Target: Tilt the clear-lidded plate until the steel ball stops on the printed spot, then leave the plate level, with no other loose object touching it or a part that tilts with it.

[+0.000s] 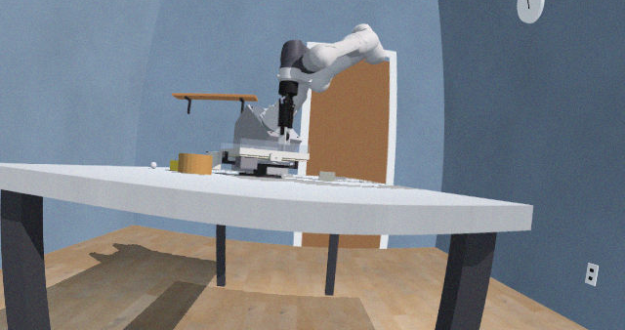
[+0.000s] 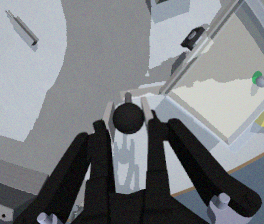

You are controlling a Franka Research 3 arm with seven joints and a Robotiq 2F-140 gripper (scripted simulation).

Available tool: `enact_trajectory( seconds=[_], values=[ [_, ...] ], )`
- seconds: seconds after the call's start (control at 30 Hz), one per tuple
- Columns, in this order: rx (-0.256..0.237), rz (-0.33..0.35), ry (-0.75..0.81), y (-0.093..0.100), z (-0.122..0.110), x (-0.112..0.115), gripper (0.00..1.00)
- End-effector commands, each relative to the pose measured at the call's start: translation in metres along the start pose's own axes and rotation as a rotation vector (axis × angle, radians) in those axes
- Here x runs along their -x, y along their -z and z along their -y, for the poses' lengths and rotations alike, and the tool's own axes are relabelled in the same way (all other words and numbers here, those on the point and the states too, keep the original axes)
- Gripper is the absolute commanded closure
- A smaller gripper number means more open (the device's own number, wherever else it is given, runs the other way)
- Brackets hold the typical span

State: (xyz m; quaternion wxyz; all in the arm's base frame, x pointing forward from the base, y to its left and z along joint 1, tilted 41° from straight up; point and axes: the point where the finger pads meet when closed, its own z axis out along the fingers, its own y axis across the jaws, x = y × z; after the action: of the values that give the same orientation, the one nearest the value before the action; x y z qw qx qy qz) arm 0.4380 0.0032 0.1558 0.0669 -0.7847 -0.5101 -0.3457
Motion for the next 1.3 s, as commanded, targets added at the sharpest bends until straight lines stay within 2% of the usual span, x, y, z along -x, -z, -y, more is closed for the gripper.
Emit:
enact_trajectory(
  seconds=[0.0,1.27],
  values=[
    [0.004,-0.002,0.001,-0.0005,-0.0016,-0.003,1.0],
    [0.004,-0.002,0.001,-0.0023,-0.0009,-0.0073,1.0]
  ],
)
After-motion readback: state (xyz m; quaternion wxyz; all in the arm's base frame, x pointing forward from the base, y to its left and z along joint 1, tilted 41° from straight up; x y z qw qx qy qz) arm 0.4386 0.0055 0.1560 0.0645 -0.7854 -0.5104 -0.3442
